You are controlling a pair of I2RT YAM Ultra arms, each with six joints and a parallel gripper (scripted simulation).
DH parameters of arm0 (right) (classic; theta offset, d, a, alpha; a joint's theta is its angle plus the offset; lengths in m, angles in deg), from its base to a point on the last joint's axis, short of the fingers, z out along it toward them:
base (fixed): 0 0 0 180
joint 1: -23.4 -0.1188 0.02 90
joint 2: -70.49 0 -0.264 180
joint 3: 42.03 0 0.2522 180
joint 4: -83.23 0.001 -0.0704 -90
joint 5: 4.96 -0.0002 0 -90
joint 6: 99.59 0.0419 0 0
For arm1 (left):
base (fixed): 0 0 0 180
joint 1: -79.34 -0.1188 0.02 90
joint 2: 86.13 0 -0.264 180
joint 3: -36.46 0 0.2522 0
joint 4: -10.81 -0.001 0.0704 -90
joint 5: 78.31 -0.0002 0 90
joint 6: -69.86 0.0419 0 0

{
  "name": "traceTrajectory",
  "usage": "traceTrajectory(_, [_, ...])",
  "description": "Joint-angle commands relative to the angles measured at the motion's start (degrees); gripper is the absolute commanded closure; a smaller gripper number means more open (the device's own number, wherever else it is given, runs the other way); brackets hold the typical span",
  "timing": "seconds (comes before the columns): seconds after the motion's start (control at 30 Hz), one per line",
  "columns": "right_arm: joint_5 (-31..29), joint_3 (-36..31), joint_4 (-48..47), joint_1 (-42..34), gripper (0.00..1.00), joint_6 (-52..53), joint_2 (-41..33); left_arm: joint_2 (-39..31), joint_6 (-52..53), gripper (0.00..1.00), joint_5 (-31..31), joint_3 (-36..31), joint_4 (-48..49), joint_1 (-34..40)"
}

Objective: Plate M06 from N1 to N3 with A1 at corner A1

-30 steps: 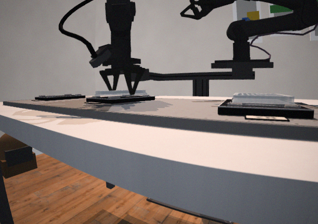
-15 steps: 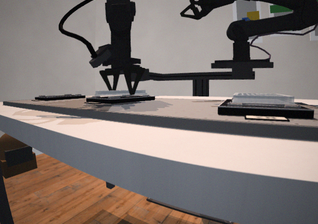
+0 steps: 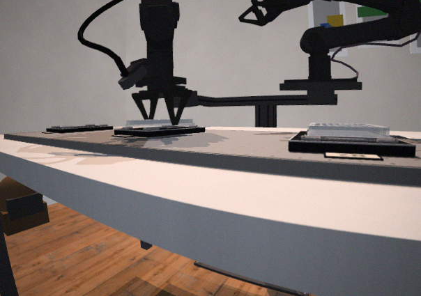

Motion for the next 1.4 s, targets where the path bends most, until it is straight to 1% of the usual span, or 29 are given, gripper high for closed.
traceTrajectory(0.0, [-0.3,-0.6,0.7,-0.1,0.18,0.0,-1.3,-0.9,-0.4,0.0,0.8,1.7,-0.6,0.5])
traceTrajectory(0.27, [0.0,-2.2,-3.8,0.6,0.18,-0.8,0.7,-0.9,-0.4,0.0,0.8,1.7,-0.6,0.5])
traceTrajectory(0.57, [0.0,-1.7,-2.9,0.7,0.18,-0.8,1.1,-0.9,-0.4,0.0,0.8,1.7,-0.6,0.5])
traceTrajectory(0.7, [0.0,1.9,1.5,-0.1,0.18,-0.1,0.1,-0.9,-0.4,0.0,0.8,1.7,-0.6,0.5])
traceTrajectory(1.37, [-0.6,1.3,0.4,-0.1,0.18,0.0,0.1,-0.9,-0.4,0.0,0.8,1.7,-0.6,0.5])
